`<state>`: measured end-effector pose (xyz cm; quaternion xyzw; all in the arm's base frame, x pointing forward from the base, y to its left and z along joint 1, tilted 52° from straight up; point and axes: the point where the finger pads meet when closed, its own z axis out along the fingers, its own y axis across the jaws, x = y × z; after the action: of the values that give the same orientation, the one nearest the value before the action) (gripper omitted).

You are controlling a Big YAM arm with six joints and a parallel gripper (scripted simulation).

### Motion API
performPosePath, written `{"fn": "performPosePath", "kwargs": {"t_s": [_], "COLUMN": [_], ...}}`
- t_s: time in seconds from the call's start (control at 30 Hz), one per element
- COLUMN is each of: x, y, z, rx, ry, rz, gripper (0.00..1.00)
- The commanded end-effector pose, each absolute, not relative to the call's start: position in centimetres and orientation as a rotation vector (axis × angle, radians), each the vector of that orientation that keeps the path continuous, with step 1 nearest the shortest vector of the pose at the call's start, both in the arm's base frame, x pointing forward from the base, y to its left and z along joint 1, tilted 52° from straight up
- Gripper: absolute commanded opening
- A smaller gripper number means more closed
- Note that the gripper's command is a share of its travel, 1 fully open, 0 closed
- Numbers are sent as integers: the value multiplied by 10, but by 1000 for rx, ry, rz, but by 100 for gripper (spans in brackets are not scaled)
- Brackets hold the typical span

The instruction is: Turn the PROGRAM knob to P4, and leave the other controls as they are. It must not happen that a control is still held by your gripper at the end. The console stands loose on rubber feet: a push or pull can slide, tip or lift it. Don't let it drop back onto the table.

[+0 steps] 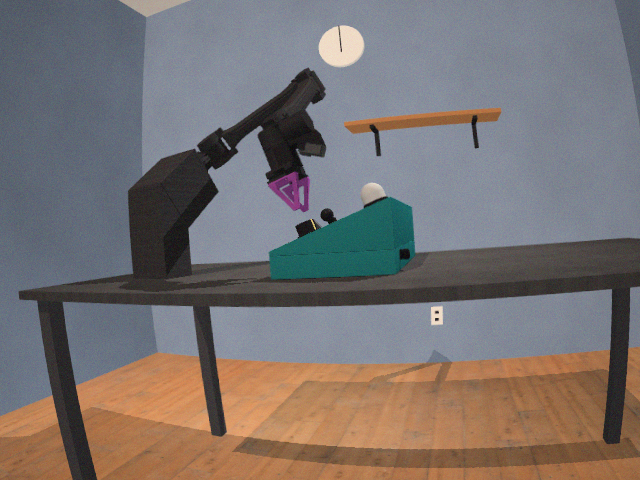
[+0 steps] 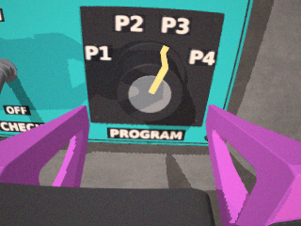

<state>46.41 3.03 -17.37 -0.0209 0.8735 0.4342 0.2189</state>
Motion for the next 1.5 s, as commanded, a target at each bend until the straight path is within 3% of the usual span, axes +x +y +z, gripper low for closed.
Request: {"fn": "performPosePath", "kwargs": {"t_s": [0.0,1.47], "x": [474,485], "y": [43,57], "z": [-185,-203], "rx": [-12,26], "ry": [2420,2417], "rz": [1213,1209], "gripper": [70,70]}}
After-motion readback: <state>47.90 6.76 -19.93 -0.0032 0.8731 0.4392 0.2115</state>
